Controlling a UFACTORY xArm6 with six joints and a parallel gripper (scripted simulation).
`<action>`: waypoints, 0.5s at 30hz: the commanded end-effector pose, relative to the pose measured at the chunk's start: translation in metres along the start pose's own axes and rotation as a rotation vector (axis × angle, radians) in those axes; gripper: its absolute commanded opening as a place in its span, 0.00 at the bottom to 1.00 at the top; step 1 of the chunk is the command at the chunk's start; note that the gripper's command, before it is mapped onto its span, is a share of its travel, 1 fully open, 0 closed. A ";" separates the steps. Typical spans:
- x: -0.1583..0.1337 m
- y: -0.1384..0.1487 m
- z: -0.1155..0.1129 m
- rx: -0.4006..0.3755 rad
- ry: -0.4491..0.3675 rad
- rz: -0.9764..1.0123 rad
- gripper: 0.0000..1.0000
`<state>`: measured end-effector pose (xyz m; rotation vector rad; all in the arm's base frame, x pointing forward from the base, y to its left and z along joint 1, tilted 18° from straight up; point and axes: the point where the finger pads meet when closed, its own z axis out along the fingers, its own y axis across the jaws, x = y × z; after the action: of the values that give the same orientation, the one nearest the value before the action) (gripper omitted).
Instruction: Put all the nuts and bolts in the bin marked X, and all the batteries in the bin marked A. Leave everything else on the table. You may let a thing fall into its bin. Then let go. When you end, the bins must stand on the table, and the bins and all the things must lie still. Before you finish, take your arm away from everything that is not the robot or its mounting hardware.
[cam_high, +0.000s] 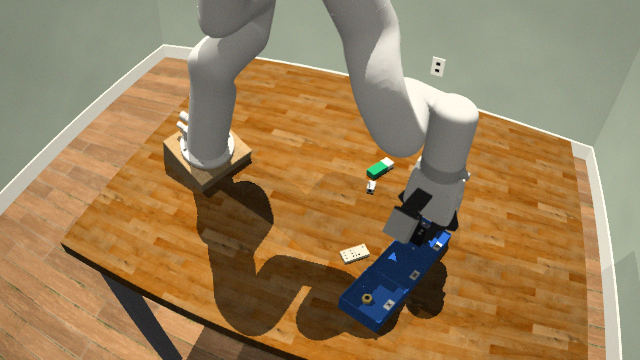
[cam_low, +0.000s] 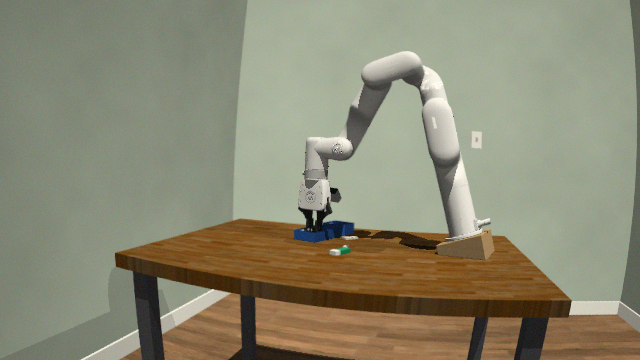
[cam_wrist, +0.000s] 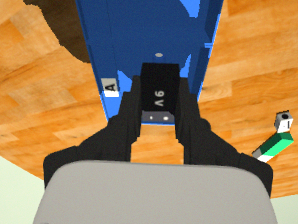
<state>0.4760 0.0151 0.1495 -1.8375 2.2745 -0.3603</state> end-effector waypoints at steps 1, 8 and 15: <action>-0.001 -0.002 0.001 0.005 -0.001 0.000 0.00; -0.001 -0.002 0.001 0.005 -0.001 0.000 0.00; -0.001 -0.002 0.001 0.005 -0.001 0.000 0.33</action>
<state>0.4775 0.0150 0.1481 -1.8366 2.2735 -0.3617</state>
